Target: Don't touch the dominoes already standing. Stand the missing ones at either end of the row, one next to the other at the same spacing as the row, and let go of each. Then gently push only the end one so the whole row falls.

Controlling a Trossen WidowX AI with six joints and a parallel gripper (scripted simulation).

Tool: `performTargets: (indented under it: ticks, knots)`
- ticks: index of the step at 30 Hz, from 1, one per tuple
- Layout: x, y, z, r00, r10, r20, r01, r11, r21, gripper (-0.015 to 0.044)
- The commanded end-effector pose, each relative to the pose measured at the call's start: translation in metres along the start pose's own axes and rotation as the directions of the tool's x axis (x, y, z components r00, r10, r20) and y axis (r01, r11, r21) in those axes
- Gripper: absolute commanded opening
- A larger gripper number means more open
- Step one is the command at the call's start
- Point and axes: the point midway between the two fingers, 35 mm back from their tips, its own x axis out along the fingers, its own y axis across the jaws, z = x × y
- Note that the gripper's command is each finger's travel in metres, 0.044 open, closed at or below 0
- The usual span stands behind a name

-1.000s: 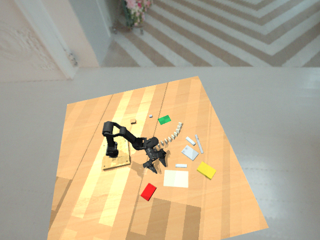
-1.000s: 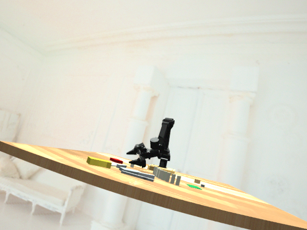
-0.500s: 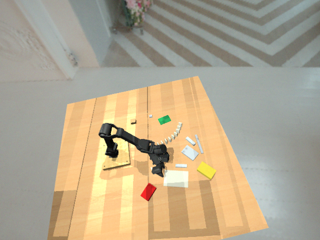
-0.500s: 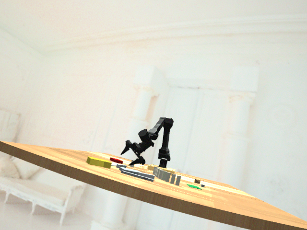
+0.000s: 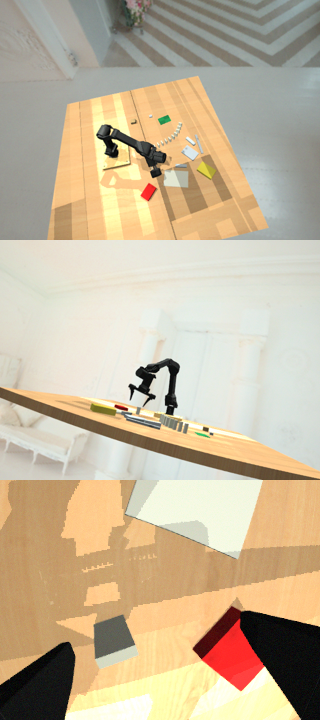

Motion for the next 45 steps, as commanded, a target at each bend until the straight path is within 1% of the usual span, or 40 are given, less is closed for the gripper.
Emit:
performTargets:
  ticks: [1,10,12,17,19,34,45]
  knots:
    - [-0.041,0.008,-0.018,0.981,0.196,-0.006,-0.195,0.977,-0.089,0.044]
    - [-0.039,0.008,-0.017,0.981,0.196,-0.006,-0.195,0.977,-0.089,0.044]
    - [-0.029,0.01,-0.017,0.981,0.196,-0.006,-0.195,0.977,-0.089,0.044]
    - [0.012,0.018,-0.017,0.981,0.196,-0.007,-0.195,0.977,-0.089,0.044]
    - [0.022,0.02,-0.018,0.981,0.196,-0.007,-0.195,0.977,-0.089,0.044]
    - [0.038,0.024,-0.019,0.981,0.196,-0.007,-0.196,0.977,-0.089,0.044]
    - [0.038,0.024,-0.019,0.981,0.196,-0.007,-0.196,0.977,-0.089,0.0151]
